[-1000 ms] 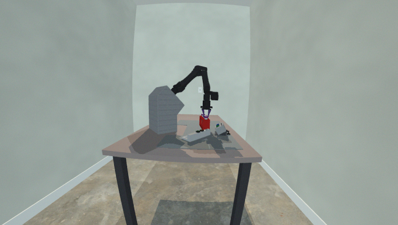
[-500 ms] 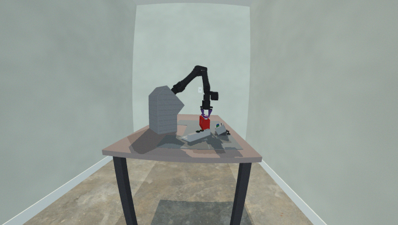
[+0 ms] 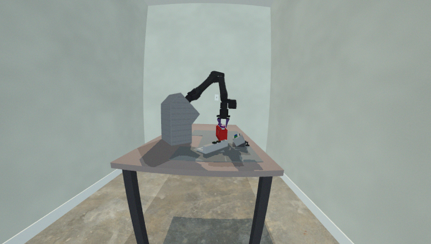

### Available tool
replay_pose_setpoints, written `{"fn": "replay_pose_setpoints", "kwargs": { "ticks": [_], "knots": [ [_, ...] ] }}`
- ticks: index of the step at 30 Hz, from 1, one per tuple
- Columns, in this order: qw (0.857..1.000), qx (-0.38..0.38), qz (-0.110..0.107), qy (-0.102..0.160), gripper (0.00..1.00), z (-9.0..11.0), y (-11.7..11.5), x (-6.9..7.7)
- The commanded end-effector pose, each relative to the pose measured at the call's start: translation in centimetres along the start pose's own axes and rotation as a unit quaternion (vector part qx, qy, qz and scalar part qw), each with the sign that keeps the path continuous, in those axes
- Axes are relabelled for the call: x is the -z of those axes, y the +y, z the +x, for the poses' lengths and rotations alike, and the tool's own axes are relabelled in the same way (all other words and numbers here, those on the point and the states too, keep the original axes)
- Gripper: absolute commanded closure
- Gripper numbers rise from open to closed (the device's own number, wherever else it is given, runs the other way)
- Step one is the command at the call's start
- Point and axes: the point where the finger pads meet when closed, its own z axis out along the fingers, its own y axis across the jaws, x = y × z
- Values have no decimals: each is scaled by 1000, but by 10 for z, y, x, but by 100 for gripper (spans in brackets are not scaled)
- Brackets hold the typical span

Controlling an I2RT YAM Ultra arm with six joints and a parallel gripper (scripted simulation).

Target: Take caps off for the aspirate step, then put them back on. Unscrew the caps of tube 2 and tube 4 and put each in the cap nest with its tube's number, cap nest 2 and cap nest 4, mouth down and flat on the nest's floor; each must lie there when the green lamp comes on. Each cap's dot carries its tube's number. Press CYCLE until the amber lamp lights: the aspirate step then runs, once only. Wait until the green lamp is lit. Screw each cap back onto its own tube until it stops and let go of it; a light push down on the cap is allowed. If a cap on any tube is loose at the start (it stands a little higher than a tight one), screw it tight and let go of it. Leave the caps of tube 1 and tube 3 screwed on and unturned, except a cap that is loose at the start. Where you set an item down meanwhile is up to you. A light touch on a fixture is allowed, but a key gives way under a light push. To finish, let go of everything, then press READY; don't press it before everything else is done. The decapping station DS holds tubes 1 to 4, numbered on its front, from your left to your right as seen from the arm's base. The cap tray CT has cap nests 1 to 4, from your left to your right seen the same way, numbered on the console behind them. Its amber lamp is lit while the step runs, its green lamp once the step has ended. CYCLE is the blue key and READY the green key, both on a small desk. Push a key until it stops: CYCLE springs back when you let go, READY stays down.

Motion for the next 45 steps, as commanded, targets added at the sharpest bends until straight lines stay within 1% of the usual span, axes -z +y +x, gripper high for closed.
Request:
{"fn": "replay_pose_setpoints", "kwargs": {
  "ticks": [1,3,4,5,6,7,8,10,12,14,15,16,17,18,19,20,21,22,23,24,25,26,27,29,31,32,33,34,35,36,37,38,39,40,41,42,43,44,45],
  "knots": [
    [994,-110,4,0,51,1,-2,2],
    [983,-183,4,0,51,1,-2,2],
    [981,-192,4,0,51,1,-2,2],
    [973,-232,4,0,51,1,-2,2],
    [973,-233,4,0,51,1,-2,2],
    [962,-273,4,-1,51,1,-2,2],
    [962,-273,4,-1,51,1,-2,2],
    [939,-345,4,-1,51,1,-2,2],
    [939,-345,4,-1,51,1,-2,2],
    [905,-426,4,-1,51,1,-2,2],
    [903,-429,4,-1,51,1,-2,2],
    [885,-466,4,-1,51,1,-2,2],
    [885,-466,4,-1,51,1,-2,2],
    [865,-503,4,-2,51,1,-2,2],
    [848,-531,4,-2,51,1,-2,2],
    [843,-538,4,-2,51,1,-2,2],
    [820,-572,4,-2,51,1,-2,2],
    [820,-573,4,-2,51,1,-2,2],
    [795,-606,4,-2,51,1,-2,2],
    [795,-606,4,-2,51,1,-2,2],
    [769,-639,4,-2,51,1,-2,2],
    [747,-665,4,-2,51,1,-2,2],
    [742,-670,4,-2,51,1,-2,2],
    [742,-670,4,-2,51,1,-2,2],
    [684,-730,3,-3,51,1,-2,2],
    [658,-753,3,-3,51,1,-2,2],
    [653,-758,3,-3,51,1,-2,2],
    [620,-784,3,-3,51,1,-2,2],
    [620,-784,3,-3,51,1,-2,2],
    [587,-809,3,-3,51,1,-2,2],
    [587,-809,3,-3,51,1,-2,2],
    [553,-833,3,-3,51,0,-2,2],
    [524,-852,3,-3,51,0,-2,2],
    [518,-855,3,-3,51,0,-2,2],
    [482,-876,3,-3,51,0,-2,2],
    [482,-876,3,-3,51,0,-2,2],
    [445,-896,2,-4,51,0,-2,2],
    [416,-909,2,-4,51,0,-2,2],
    [416,-909,2,-4,51,0,-2,2]
  ]
}}
